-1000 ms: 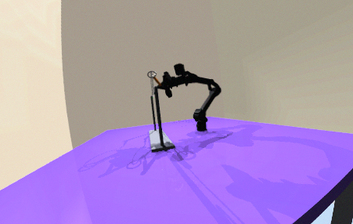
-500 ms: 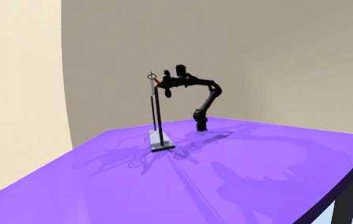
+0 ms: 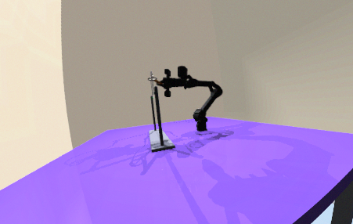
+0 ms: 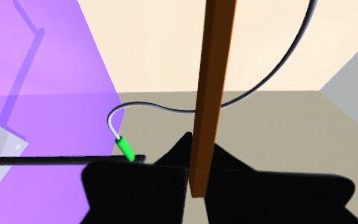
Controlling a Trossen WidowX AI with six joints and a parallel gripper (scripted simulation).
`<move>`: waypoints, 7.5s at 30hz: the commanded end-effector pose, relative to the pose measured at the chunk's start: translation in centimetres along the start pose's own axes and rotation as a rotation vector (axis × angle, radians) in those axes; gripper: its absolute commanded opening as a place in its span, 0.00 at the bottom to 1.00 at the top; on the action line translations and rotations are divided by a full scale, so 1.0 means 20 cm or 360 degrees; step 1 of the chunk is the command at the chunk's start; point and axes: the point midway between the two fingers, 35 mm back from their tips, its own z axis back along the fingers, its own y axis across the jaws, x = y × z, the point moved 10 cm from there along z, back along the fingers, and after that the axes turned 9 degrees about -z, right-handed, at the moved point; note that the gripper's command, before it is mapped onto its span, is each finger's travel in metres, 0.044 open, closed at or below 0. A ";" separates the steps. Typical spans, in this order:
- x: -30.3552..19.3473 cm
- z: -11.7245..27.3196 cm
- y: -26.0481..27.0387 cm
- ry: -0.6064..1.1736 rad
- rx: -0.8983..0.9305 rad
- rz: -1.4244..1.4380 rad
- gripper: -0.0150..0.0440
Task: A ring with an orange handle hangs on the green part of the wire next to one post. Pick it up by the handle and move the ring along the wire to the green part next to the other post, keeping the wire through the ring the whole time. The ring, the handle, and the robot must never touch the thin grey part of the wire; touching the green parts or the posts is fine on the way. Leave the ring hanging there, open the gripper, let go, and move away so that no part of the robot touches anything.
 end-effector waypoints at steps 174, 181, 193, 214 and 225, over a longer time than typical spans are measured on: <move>0.51 0.45 0.81 0.0447 0.1125 -0.2074 0.00; 0.52 0.46 0.81 0.0446 0.1125 -0.2075 0.00; 0.51 0.47 0.89 0.0446 0.1125 -0.2074 0.00; 0.51 0.47 0.89 0.0446 0.1125 -0.2074 0.00; 0.51 0.47 0.89 0.0445 0.1128 -0.2066 0.49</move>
